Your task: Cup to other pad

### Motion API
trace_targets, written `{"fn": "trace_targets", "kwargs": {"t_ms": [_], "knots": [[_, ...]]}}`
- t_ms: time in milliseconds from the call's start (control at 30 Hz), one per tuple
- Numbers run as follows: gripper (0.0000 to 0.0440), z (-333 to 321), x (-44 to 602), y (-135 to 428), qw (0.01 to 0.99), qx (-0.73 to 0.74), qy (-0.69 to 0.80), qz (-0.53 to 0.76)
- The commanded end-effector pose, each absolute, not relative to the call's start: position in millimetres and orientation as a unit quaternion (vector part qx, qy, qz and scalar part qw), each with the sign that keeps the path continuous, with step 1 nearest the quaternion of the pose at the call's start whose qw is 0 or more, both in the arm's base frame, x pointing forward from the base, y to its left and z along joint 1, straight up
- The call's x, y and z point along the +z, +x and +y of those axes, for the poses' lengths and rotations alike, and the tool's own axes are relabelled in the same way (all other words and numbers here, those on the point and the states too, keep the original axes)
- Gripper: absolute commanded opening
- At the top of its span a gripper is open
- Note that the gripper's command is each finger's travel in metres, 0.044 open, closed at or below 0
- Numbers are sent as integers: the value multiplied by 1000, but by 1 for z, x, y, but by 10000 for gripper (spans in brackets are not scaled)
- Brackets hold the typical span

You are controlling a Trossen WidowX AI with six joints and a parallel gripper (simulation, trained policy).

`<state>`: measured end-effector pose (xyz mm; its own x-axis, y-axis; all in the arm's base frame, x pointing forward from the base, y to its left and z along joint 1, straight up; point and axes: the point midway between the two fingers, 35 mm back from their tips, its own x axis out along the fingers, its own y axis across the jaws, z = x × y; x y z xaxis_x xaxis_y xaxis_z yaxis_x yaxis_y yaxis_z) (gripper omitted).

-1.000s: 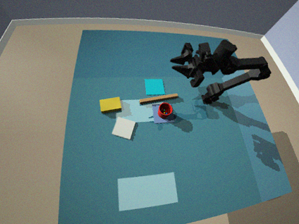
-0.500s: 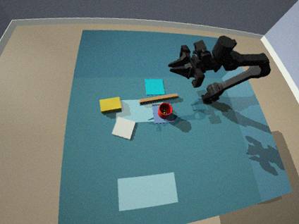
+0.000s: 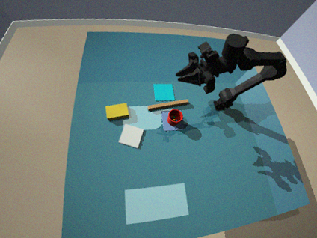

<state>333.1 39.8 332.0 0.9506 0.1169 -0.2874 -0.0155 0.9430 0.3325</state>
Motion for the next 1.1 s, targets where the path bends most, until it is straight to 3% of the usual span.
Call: {"fn": "trace_targets", "kwargs": {"t_ms": [0,1067], "knots": [[136,45,334,336,966,34,188,172],[148,77,310,350,857,-51,357,369]]}}
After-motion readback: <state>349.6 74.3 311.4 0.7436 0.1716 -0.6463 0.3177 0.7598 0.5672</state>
